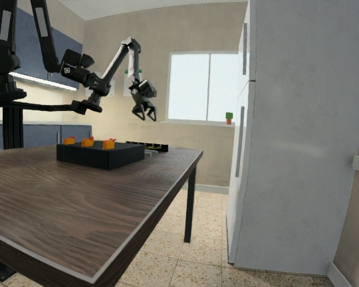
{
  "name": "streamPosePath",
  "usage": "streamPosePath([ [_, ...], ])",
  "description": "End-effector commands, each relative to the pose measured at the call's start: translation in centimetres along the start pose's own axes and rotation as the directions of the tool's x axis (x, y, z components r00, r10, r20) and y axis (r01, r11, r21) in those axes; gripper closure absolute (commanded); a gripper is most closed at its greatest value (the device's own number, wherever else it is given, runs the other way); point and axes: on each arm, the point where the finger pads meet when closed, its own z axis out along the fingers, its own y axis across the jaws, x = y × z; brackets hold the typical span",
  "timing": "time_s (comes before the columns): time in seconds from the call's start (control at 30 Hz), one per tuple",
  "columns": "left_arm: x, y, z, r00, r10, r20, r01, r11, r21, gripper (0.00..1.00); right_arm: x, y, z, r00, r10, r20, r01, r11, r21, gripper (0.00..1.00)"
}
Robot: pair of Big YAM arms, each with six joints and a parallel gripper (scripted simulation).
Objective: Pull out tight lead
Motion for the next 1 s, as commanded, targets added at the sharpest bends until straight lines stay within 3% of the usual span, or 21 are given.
streamPosePath([
  [0.0, -0.4, 2.5, -1.0, 0.999, 0.012, 0.031, -0.011, 1.000, -0.026, 0.00, -1.3, -2.3, 1.4, 1.000, 0.006, 0.016, -0.006, 0.999, 0.046, 0.36],
  [0.1, -0.3, 3.5, -1.4, 0.999, 0.014, 0.035, -0.013, 0.999, -0.034, 0.00, -1.1, -3.2, 1.7, 1.000, 0.007, 0.002, -0.007, 0.998, 0.060, 0.36],
  [0.2, 0.1, 7.2, -2.6, 0.999, 0.006, 0.049, -0.003, 0.998, -0.059, 0.00, -0.1, -7.0, 2.5, 0.999, 0.017, -0.049, -0.012, 0.994, 0.112, 0.36],
  [0.4, 1.7, 16.5, -5.9, 0.996, -0.056, 0.072, 0.063, 0.993, -0.101, 0.00, 3.4, -20.2, 2.6, 0.977, 0.108, -0.184, -0.055, 0.961, 0.272, 0.36],
  [0.6, 1.1, 25.6, -9.2, 0.982, -0.115, 0.149, 0.138, 0.979, -0.149, 0.00, 7.4, -33.2, -2.3, 0.930, 0.244, -0.276, -0.110, 0.898, 0.426, 0.36],
  [0.67, 1.1, 25.6, -9.2, 0.982, -0.115, 0.149, 0.138, 0.979, -0.149, 0.00, 7.4, -33.2, -2.3, 0.930, 0.244, -0.276, -0.110, 0.898, 0.426, 0.36],
  [0.83, 1.5, 29.9, -11.0, 0.973, -0.146, 0.181, 0.177, 0.971, -0.164, 0.00, 10.0, -40.3, -7.8, 0.888, 0.343, -0.305, -0.147, 0.841, 0.521, 0.36],
  [0.97, 1.6, 31.2, -11.5, 0.969, -0.157, 0.193, 0.190, 0.968, -0.165, 0.00, 11.2, -43.3, -11.0, 0.866, 0.392, -0.309, -0.165, 0.809, 0.564, 0.36],
])
